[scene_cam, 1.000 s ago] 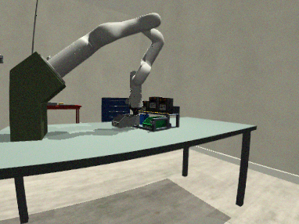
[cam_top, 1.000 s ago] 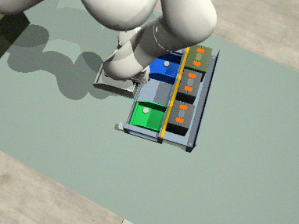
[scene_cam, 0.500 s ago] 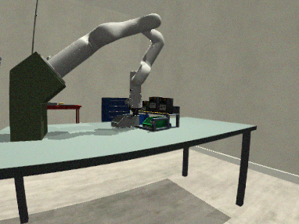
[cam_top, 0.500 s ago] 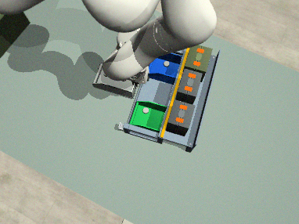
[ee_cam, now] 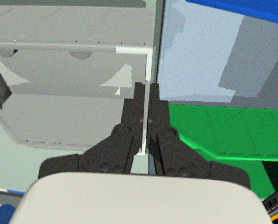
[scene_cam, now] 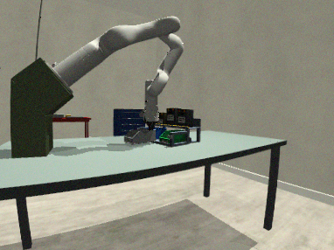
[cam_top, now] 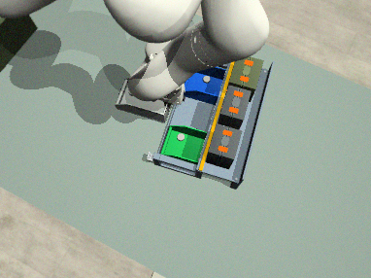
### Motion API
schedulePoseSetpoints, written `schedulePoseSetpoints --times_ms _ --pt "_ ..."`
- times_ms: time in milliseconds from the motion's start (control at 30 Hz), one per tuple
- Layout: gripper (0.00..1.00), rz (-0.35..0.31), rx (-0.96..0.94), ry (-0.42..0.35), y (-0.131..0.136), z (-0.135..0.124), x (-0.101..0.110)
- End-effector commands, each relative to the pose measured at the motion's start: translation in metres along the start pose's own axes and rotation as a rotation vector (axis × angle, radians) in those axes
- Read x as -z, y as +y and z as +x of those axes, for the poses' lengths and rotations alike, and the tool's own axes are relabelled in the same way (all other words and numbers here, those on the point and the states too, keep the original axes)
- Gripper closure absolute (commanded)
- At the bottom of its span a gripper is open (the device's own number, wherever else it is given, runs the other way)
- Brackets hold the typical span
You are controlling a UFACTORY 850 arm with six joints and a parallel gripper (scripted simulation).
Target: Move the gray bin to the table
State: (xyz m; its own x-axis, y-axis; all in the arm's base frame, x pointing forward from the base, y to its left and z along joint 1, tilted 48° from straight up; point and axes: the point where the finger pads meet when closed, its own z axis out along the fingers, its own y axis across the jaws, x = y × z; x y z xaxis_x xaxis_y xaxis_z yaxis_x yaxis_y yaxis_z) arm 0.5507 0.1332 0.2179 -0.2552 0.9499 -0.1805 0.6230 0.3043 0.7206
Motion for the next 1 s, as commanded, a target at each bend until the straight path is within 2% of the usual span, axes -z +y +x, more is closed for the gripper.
schedulePoseSetpoints --times_ms 0,967 --pt "1.0 0.0 0.0 0.0 0.0002 0.0 -0.0039" --pt "1.0 0.0 0.0 0.0 0.0001 0.0 -0.0135"
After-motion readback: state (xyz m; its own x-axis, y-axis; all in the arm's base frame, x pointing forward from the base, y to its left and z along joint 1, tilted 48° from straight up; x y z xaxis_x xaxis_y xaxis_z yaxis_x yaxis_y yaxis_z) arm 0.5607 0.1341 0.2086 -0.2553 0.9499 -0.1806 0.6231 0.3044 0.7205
